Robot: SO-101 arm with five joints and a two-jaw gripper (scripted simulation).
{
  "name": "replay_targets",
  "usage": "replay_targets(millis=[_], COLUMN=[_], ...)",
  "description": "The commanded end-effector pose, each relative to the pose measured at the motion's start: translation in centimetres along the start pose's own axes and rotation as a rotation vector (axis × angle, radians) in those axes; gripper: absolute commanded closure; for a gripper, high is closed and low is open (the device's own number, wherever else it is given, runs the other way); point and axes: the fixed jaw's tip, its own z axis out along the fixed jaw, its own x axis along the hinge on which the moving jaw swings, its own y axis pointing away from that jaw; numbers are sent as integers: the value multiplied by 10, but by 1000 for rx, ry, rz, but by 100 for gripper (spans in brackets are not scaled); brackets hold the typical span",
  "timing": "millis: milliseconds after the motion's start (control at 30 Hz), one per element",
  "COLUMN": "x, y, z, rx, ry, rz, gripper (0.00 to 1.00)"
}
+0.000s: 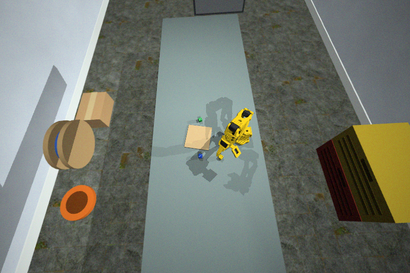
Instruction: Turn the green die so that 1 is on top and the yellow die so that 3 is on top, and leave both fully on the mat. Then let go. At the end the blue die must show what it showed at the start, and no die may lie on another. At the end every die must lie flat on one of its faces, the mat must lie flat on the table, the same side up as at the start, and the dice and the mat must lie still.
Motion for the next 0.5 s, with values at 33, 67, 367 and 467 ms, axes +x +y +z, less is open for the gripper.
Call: replay_targets(millis=[33, 67, 367, 467], x=[-3, -4, -8, -9], y=[-5, -5, -7, -8], z=[-4, -4, -1, 0], rx=[14, 9, -48, -63], ry=[-9, -9, 0, 6], rz=[64, 86, 349, 421], gripper=[72, 72, 72, 72])
